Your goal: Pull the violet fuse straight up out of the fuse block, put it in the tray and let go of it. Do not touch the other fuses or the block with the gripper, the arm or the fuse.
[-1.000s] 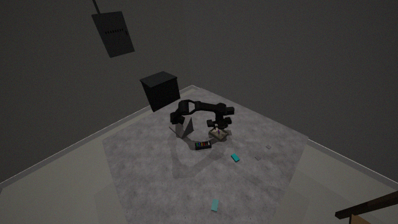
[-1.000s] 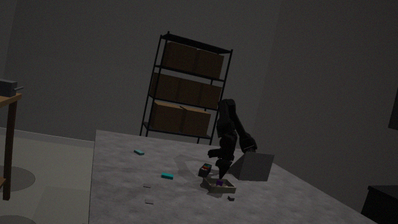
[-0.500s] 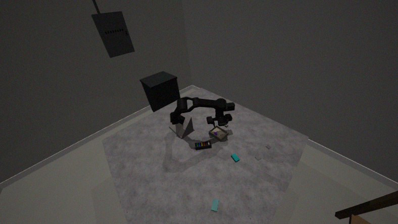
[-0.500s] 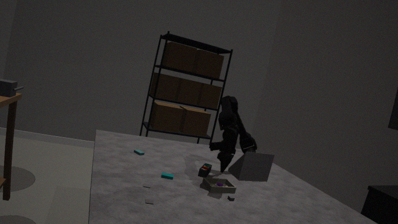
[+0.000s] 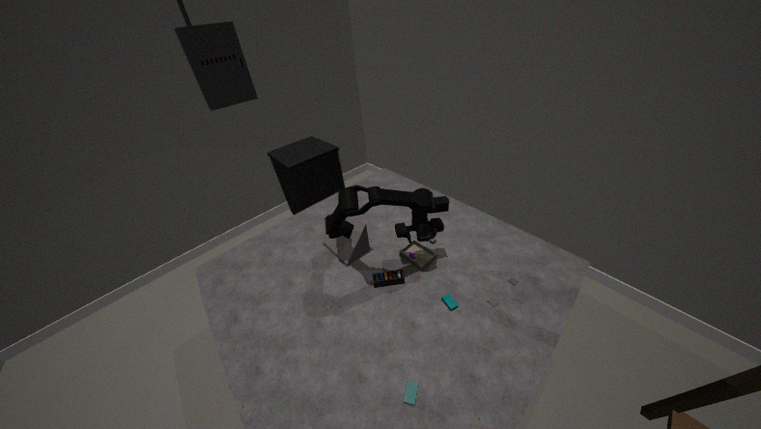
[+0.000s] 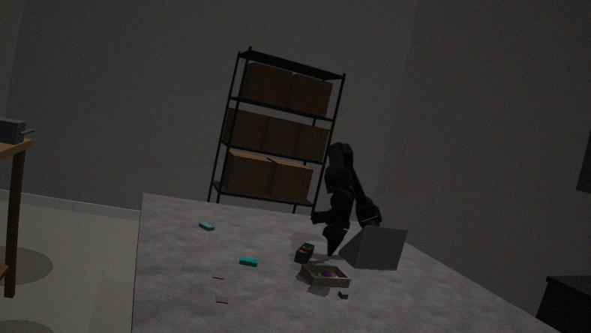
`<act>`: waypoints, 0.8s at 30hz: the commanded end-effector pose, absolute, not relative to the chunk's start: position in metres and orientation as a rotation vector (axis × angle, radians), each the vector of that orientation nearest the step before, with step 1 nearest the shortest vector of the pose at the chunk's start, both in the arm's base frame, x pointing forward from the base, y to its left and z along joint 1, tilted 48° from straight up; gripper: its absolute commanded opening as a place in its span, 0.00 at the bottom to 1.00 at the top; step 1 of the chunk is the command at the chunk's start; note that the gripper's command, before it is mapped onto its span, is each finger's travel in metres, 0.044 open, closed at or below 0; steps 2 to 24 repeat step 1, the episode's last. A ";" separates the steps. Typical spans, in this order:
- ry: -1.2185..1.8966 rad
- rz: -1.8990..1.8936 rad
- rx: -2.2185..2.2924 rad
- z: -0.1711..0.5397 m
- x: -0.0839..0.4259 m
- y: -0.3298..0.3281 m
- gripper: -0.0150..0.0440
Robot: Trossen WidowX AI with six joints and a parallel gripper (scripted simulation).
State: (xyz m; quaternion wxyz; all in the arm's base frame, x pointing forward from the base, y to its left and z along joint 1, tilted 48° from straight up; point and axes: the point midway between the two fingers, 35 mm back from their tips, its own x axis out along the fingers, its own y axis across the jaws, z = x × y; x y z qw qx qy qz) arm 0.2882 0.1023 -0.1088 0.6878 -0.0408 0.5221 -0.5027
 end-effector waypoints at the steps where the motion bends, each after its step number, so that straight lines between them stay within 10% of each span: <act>1: 1.168 -1.125 -0.091 -0.109 0.288 0.102 0.81; 24: 1.168 -1.125 -0.091 -0.109 0.288 0.102 0.81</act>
